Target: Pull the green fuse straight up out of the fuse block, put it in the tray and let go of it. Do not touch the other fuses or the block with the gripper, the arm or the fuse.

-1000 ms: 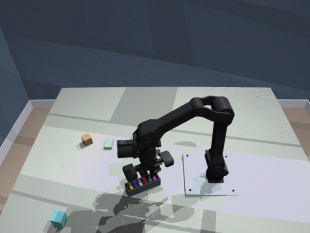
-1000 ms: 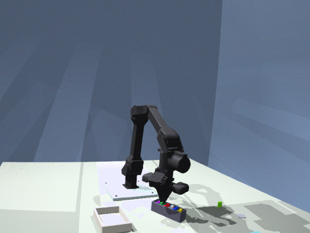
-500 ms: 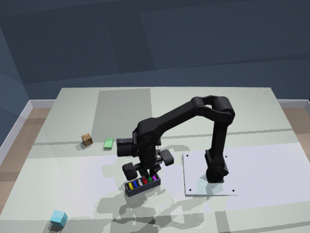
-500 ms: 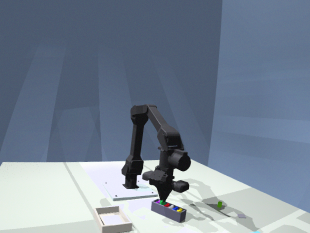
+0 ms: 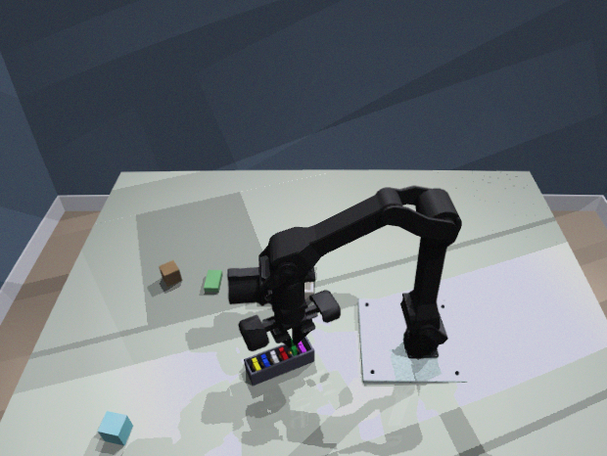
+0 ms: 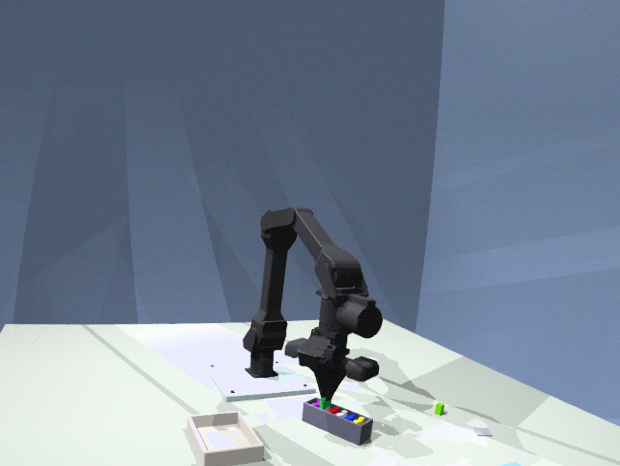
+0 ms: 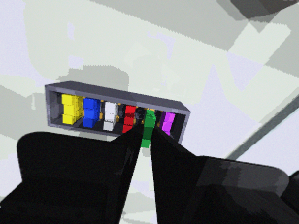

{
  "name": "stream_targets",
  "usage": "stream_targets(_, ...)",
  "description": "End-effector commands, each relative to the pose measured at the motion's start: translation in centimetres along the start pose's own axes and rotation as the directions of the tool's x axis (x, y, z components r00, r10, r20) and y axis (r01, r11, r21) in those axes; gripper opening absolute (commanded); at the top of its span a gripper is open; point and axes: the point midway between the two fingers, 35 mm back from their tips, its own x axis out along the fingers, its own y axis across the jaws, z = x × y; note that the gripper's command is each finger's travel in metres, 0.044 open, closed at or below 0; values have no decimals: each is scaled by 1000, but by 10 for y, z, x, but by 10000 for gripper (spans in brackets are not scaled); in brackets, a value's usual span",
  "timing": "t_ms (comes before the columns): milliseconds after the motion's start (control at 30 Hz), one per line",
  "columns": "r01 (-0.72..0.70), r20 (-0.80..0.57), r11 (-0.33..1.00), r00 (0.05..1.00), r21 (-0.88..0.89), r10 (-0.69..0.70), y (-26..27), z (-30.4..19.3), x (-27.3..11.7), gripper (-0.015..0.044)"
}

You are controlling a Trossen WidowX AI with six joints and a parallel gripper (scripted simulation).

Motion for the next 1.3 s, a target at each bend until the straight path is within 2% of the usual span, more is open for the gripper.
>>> stream_targets(0,0,-3,1000,1000,1,0,0,0,-2,0)
stream_targets(1267,0,-6,1000,1000,3,0,-1,-1,-28,0)
